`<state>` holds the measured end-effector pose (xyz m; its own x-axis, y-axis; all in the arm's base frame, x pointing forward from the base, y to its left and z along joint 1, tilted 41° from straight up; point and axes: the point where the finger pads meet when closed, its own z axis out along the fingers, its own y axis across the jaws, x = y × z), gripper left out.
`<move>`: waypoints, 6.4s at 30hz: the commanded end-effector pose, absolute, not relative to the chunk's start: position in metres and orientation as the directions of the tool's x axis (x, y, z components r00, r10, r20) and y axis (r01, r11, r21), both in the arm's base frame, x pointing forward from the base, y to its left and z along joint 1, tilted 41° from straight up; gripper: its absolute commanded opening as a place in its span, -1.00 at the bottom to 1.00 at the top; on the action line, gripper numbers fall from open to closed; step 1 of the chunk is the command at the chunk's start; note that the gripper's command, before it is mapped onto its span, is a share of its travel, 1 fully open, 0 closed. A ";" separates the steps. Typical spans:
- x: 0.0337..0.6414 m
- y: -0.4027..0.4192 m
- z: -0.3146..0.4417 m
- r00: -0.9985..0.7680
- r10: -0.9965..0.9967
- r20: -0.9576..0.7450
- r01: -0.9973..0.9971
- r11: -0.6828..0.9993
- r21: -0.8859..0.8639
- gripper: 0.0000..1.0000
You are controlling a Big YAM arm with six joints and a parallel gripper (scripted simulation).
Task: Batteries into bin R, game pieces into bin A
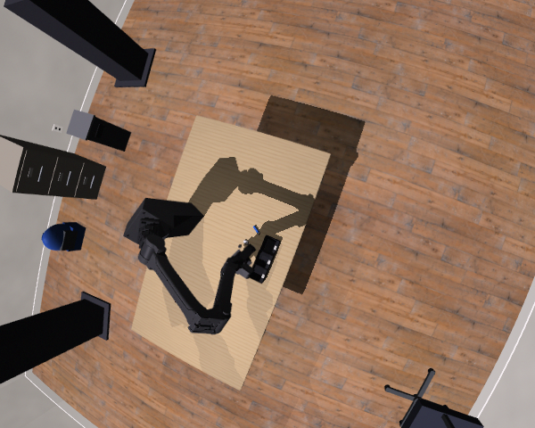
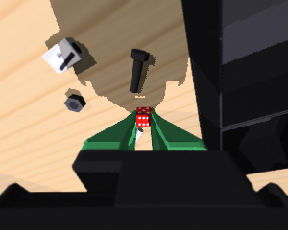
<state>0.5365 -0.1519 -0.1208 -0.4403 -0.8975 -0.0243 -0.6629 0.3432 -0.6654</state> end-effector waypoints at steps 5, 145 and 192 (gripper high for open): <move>0.520 -0.154 -0.129 -0.443 -0.896 -0.020 -0.675 0.348 -0.651 -0.81; 0.564 -0.093 -0.023 -0.166 -0.963 0.212 -0.774 -0.006 -0.634 -0.81; 0.606 -0.117 -0.061 -0.154 -0.960 0.233 -0.780 -0.027 -0.625 -0.81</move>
